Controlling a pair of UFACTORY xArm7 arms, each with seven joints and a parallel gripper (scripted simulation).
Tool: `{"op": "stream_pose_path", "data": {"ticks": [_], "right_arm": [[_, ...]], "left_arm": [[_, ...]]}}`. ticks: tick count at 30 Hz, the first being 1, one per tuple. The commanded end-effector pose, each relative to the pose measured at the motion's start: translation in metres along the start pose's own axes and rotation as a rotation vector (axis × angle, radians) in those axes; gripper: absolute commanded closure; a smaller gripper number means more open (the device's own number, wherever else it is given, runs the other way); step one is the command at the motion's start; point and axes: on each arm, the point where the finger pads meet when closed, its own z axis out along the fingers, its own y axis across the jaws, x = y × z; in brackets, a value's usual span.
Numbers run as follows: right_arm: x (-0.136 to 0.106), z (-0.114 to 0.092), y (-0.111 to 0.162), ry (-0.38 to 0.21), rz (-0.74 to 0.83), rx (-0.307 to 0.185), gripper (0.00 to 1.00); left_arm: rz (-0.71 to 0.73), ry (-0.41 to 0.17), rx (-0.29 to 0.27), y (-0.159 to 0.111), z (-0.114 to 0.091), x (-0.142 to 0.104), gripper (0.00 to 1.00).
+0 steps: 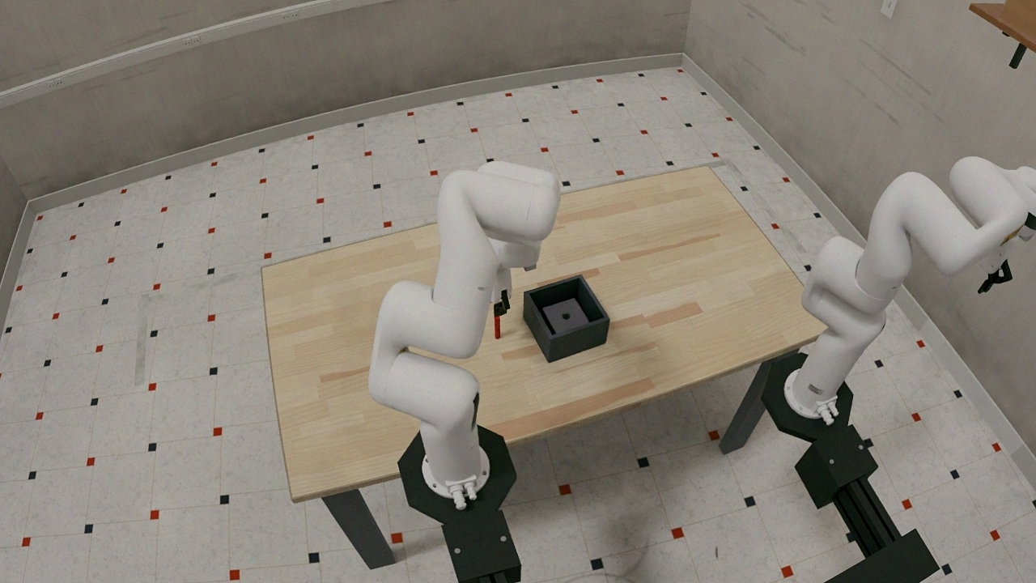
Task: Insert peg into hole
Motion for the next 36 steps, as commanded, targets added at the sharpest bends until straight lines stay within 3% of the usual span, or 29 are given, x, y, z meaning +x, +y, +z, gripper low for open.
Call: {"op": "stream_pose_path", "data": {"ticks": [1, 17, 31, 32, 36], "right_arm": [[0.001, -0.002, 0.0, 0.004, 0.0, 0.0, 0.0], [0.001, -0.002, 0.0, 0.004, 0.0, 0.0, 0.0], [0.001, -0.002, 0.0, 0.004, 0.0, 0.0, 0.0], [0.001, -0.002, 0.0, 0.004, 0.0, 0.0, 0.0], [0.001, -0.002, 0.0, 0.004, 0.0, 0.0, 0.0]], "left_arm": [[0.0, 0.002, 0.003, -0.002, 0.009, 0.001, 0.56], [0.0, 0.002, 0.003, -0.002, 0.056, 0.001, 0.56], [0.0, 0.002, 0.003, -0.002, 0.059, 0.001, 0.56], [0.0, 0.002, 0.003, -0.002, 0.059, 0.001, 1.0], [0.0, 0.002, 0.003, -0.002, 0.059, 0.001, 1.0]]}}
